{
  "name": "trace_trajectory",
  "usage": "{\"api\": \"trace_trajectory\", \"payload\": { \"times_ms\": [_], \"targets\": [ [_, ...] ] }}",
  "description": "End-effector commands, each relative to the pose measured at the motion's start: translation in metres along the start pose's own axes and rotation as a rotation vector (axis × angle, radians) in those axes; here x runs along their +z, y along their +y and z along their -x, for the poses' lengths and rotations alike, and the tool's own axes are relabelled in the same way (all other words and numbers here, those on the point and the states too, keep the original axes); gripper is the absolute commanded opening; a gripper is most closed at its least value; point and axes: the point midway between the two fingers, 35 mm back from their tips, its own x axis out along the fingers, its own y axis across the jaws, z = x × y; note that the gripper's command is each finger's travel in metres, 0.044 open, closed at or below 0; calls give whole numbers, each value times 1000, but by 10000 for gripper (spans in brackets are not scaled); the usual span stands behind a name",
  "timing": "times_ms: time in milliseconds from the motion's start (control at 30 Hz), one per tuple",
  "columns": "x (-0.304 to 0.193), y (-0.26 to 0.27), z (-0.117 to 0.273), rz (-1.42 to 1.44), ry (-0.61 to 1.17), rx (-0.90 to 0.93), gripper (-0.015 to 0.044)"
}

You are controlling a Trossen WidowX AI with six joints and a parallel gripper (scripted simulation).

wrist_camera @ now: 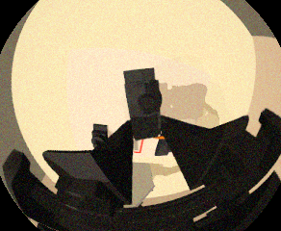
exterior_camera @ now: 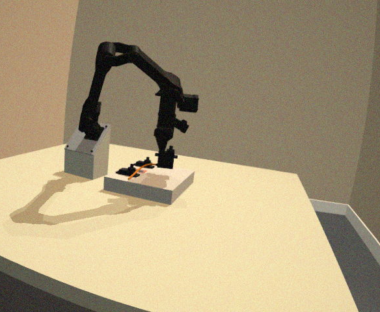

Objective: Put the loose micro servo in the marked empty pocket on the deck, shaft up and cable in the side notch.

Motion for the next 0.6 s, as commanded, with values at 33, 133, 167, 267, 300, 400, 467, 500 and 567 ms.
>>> {"api": "trace_trajectory", "payload": {
  "times_ms": [33,133,167,267,300,400,467,500,567],
  "targets": [
    [0,-1,0,-158,-2,-5,0],
    [0,-1,0,-253,-2,-5,0],
    [0,-1,0,-270,-2,-5,0],
    [0,-1,0,-275,-2,-5,0],
    [0,-1,0,-275,-2,-5,0],
    [-4,0,0,-275,-2,-5,0],
    [-9,2,0,-275,-1,-5,0],
    [-13,3,0,-274,-1,-5,0],
    [-21,6,0,-274,-1,-4,0]
  ]
}}
